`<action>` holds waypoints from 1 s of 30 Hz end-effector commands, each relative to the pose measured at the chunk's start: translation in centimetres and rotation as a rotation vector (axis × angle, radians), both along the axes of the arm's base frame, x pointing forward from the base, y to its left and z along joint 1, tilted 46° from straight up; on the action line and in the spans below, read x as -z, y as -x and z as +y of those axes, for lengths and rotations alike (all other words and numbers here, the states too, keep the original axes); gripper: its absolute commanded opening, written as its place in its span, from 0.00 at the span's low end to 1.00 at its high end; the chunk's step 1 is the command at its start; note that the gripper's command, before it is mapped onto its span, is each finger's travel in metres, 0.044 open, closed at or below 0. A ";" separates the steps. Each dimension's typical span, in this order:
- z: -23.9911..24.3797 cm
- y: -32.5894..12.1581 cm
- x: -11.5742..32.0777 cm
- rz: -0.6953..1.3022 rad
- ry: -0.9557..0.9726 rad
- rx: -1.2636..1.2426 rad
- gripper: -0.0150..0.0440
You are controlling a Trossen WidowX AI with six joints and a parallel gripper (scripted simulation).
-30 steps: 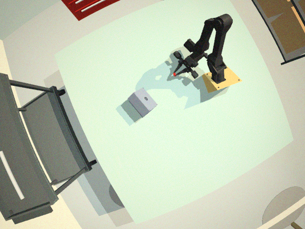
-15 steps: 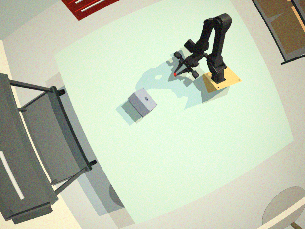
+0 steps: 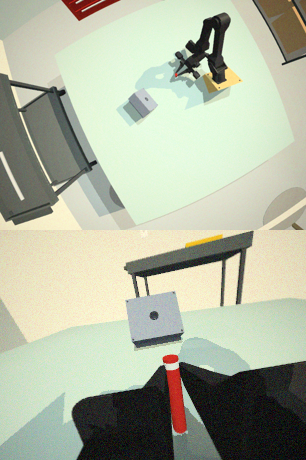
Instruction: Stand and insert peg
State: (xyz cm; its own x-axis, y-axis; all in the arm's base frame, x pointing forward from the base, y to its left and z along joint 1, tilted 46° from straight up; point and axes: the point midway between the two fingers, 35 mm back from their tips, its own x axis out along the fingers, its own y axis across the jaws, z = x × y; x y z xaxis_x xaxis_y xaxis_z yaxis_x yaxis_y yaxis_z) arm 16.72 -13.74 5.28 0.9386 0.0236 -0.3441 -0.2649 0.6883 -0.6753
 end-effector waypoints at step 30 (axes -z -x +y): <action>0.1 0.7 0.5 -0.030 -0.007 -0.031 0.34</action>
